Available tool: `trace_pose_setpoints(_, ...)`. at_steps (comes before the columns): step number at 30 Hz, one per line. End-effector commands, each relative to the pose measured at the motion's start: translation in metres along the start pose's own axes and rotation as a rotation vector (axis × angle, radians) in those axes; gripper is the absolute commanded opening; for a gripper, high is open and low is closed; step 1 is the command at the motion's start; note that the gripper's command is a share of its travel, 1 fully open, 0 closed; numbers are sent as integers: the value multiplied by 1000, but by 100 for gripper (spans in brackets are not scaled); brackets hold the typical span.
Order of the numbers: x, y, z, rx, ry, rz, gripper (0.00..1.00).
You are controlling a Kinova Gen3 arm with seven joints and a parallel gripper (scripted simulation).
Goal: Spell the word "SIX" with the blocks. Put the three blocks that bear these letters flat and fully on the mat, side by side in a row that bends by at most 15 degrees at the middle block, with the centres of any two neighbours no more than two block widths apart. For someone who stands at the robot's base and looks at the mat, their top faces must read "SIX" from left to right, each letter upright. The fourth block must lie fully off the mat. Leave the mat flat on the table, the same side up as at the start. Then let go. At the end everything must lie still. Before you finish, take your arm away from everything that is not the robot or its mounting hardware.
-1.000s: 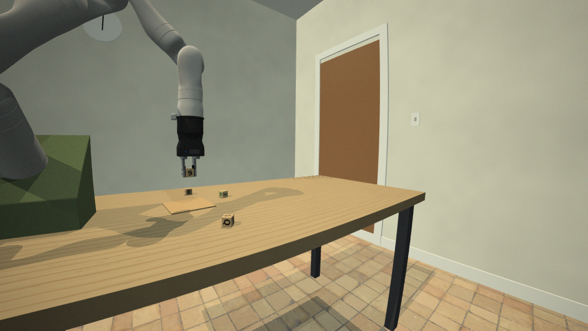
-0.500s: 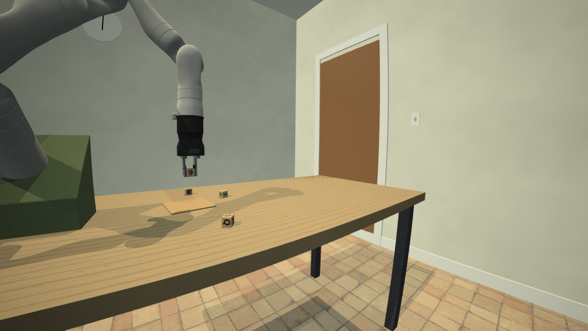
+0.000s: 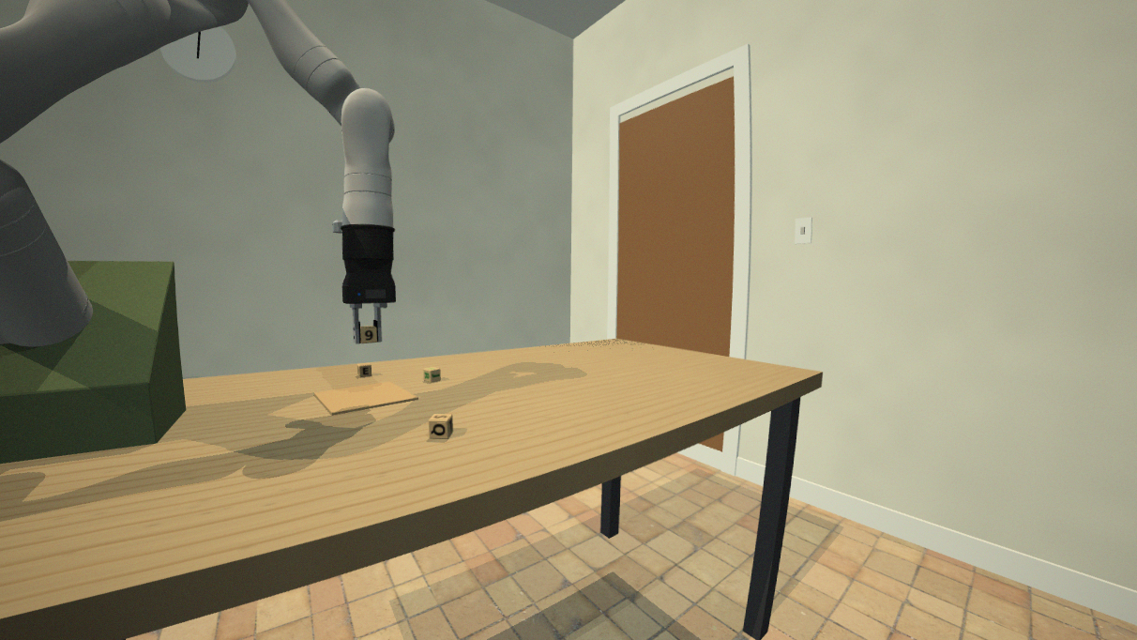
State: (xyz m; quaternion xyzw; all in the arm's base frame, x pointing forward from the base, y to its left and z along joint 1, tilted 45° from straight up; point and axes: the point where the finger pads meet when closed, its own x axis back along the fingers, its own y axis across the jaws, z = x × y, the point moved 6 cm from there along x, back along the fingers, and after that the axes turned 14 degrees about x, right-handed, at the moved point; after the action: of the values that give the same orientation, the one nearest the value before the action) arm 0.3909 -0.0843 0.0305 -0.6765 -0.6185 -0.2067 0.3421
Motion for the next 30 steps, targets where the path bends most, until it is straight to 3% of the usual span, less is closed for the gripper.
trace_pose_setpoints(1, -5, 0, -1, -1, 0, 4, 49)
trace_pose_setpoints(9, -35, -1, 0, -1, 0, 4, 49)
trace_pose_setpoints(11, -35, -1, 0, -1, 0, 4, 49)
trace_pose_setpoints(22, -83, -2, 1, -1, 0, 4, 49)
trace_pose_setpoints(30, -93, -2, 1, -1, 0, 4, 49)
